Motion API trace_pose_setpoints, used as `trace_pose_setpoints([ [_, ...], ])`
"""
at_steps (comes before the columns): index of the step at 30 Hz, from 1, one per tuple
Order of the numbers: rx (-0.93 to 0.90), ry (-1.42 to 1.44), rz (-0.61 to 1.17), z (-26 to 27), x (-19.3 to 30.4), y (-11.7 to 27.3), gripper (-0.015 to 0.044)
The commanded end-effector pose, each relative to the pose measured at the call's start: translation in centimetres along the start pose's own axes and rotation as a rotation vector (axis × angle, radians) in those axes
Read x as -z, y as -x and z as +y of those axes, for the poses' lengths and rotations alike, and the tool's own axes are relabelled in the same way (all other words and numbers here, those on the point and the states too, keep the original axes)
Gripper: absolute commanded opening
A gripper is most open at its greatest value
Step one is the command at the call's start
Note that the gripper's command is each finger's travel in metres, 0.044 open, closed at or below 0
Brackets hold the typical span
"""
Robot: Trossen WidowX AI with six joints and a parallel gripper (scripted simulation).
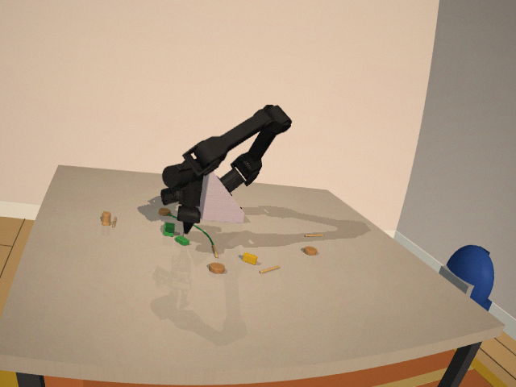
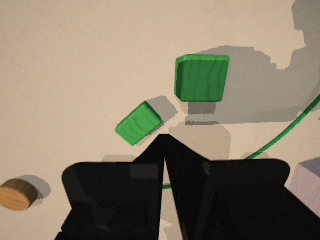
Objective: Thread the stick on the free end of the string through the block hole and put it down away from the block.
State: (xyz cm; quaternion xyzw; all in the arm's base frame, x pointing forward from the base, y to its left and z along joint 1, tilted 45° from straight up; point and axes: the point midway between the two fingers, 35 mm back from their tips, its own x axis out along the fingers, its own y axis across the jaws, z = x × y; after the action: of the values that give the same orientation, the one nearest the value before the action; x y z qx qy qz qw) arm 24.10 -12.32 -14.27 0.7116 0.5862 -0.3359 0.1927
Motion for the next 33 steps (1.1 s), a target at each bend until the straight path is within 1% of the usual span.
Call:
trace_pose_setpoints([
  [1,-0.024,0.007,-0.016,0.5,-0.3,3.6,0.0000],
  [5,-0.024,0.007,-0.016,0.5,-0.3,3.9,0.0000],
  [6,-0.020,-0.008,-0.005,0.1,-0.4,3.0,0.0000],
  [7,-0.020,-0.008,-0.005,0.1,-0.4,3.0,0.0000],
  [9,-0.020,0.063,-0.007,0.3,-0.1,3.1,0.0053],
  [10,-0.020,0.151,-0.009,0.5,0.4,3.2,0.0079],
  [22,-0.011,1.477,-0.026,2.5,7.6,3.8,0.0394],
  [24,-0.010,1.619,-0.026,2.6,8.4,3.8,0.0440],
  [33,-0.010,1.637,-0.026,2.6,8.5,3.8,0.0440],
])
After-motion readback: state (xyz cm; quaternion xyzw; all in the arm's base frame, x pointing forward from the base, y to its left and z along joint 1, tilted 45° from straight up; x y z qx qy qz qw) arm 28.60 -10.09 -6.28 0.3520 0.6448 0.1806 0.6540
